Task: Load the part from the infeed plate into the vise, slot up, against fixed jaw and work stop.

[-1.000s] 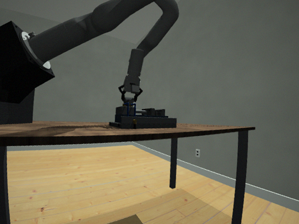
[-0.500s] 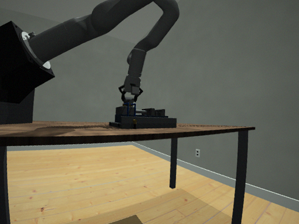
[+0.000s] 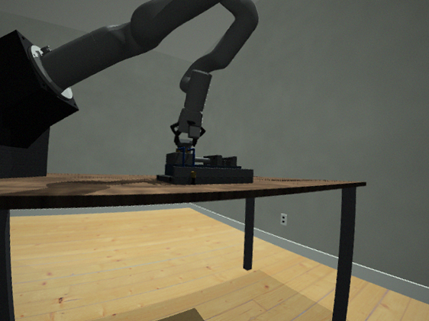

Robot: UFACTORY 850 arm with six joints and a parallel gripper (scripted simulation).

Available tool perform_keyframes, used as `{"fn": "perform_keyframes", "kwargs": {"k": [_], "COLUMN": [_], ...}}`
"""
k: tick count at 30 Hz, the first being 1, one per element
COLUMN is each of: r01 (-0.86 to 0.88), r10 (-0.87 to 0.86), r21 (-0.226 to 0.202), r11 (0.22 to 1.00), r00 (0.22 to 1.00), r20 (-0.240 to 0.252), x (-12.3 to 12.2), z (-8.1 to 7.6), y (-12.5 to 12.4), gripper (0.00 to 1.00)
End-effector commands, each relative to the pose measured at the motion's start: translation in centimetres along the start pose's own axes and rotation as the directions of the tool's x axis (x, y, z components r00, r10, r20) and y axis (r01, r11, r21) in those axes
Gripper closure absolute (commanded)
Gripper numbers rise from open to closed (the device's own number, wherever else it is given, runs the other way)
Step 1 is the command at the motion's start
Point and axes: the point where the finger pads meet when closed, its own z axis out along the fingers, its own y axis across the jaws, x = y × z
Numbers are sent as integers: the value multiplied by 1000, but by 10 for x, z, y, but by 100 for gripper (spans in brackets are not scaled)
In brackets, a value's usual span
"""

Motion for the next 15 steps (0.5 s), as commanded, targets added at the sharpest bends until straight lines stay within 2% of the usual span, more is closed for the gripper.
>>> {"fn": "perform_keyframes", "kwargs": {"k": [1,15], "r01": [0,0], "r10": [0,0], "r21": [0,0], "r11": [1000,1000], "r00": [1000,997], "r20": [22,78], "x": [0,1], "z": [0,0], "y": [0,0], "gripper": [11,11]}}
